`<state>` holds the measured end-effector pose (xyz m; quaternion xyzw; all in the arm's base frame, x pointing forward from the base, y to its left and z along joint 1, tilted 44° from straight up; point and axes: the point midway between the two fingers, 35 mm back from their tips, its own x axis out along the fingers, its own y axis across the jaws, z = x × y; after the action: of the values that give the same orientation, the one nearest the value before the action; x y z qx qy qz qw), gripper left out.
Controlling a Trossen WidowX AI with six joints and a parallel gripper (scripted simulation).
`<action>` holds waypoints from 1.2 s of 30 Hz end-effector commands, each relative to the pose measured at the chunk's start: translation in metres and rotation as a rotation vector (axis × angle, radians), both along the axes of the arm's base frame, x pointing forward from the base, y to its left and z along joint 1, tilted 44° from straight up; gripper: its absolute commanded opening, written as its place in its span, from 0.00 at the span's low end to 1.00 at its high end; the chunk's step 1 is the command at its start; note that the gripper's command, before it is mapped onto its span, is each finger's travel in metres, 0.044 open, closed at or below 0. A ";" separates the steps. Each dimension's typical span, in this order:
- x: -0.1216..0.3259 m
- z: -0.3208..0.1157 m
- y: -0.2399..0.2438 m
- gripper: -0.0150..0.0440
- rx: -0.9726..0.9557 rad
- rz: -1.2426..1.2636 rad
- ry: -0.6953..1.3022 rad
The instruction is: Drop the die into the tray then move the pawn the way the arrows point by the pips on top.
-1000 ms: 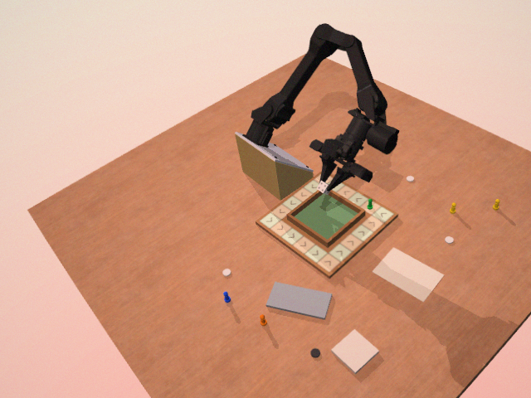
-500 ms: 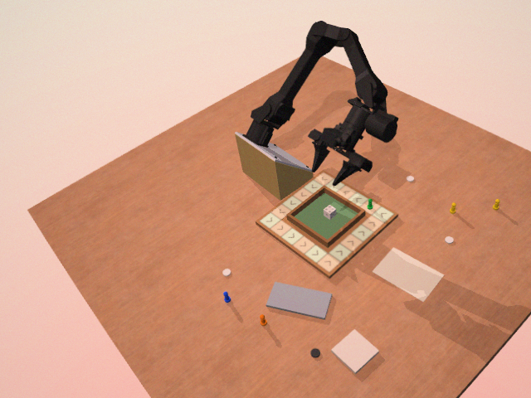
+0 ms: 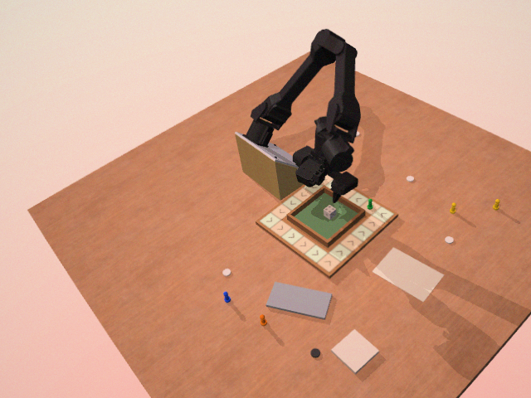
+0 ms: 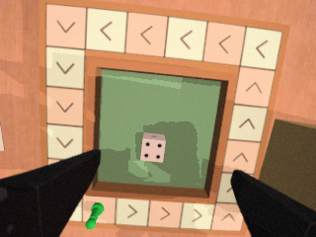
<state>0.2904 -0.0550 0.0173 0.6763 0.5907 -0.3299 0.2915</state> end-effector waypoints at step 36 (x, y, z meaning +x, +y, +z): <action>0.082 0.048 0.105 0.59 -0.027 0.830 -0.763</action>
<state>0.3733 0.0462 0.0697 0.4528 0.6526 0.0725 0.6032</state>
